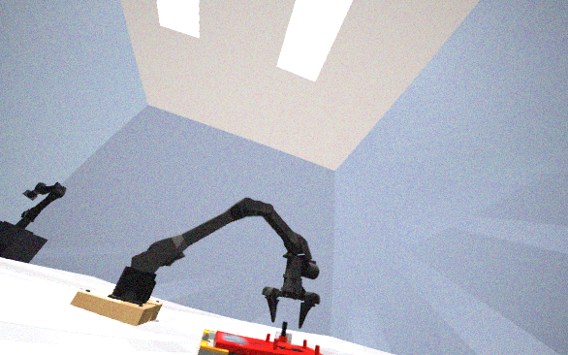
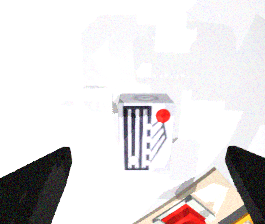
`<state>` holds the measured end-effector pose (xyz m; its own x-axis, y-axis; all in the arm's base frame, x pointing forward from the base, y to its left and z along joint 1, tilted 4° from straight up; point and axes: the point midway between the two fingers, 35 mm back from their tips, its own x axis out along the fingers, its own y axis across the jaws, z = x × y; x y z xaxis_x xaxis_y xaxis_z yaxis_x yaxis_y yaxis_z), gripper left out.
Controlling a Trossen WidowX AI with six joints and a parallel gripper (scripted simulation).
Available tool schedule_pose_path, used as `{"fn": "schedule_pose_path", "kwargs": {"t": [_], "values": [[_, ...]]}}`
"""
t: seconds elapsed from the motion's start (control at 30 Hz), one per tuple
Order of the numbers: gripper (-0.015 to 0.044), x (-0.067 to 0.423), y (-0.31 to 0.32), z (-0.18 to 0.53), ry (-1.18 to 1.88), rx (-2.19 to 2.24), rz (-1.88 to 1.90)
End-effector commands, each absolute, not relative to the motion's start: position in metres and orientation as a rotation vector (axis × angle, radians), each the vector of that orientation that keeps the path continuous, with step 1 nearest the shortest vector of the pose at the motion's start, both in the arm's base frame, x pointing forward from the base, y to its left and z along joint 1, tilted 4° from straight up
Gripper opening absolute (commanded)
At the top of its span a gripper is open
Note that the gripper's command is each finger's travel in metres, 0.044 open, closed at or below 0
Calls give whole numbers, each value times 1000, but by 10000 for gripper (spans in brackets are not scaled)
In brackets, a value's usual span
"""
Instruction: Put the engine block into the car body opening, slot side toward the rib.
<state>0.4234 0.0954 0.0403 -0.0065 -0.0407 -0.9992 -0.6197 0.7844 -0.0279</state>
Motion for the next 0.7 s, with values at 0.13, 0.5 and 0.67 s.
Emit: {"fn": "schedule_pose_path", "kwargs": {"t": [0.13, 0.5, 0.67], "values": [[440, 422, 95, 26, 1533, -552, 504], [440, 422, 95, 11, 1533, -552, 504], [309, 422, 95, 11, 1533, -552, 504]]}}
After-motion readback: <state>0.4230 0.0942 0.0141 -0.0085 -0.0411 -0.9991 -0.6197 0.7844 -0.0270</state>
